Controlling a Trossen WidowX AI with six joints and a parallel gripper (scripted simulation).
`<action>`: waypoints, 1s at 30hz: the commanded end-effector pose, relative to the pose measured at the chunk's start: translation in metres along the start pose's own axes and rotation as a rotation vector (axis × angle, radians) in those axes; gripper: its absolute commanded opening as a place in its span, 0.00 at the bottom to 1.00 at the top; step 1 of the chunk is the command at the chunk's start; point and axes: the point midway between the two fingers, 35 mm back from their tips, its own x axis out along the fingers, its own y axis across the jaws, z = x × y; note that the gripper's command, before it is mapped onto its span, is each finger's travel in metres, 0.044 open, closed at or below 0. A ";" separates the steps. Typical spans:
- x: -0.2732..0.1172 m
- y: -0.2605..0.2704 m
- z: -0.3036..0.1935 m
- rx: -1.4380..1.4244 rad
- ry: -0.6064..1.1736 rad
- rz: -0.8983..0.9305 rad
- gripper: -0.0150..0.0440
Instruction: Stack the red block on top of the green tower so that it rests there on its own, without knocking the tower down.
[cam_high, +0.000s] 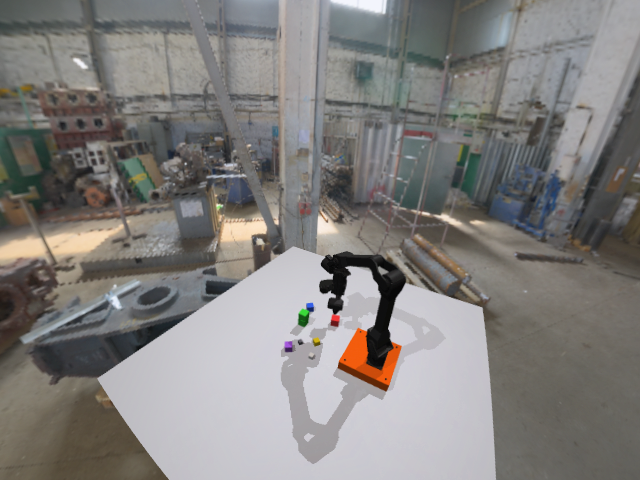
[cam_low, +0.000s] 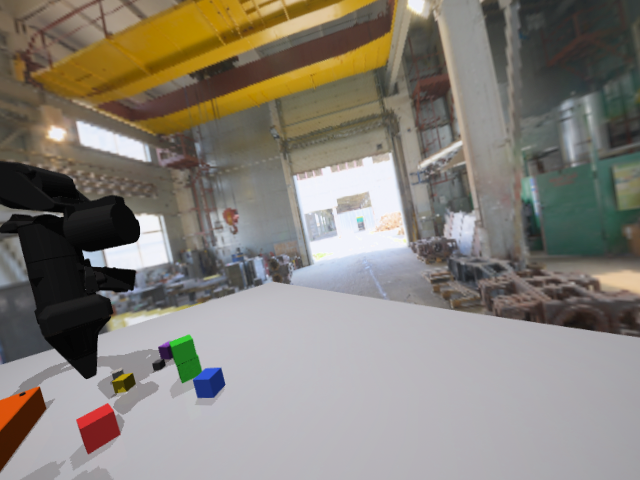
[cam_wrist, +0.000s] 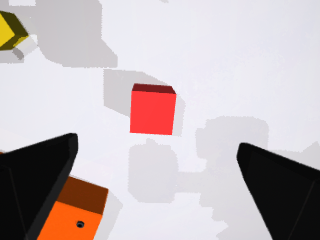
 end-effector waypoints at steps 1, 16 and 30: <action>0.016 -0.001 -0.001 0.003 0.002 0.011 1.00; 0.053 0.002 -0.003 0.003 0.002 0.011 1.00; 0.075 0.002 -0.003 0.003 0.002 0.011 1.00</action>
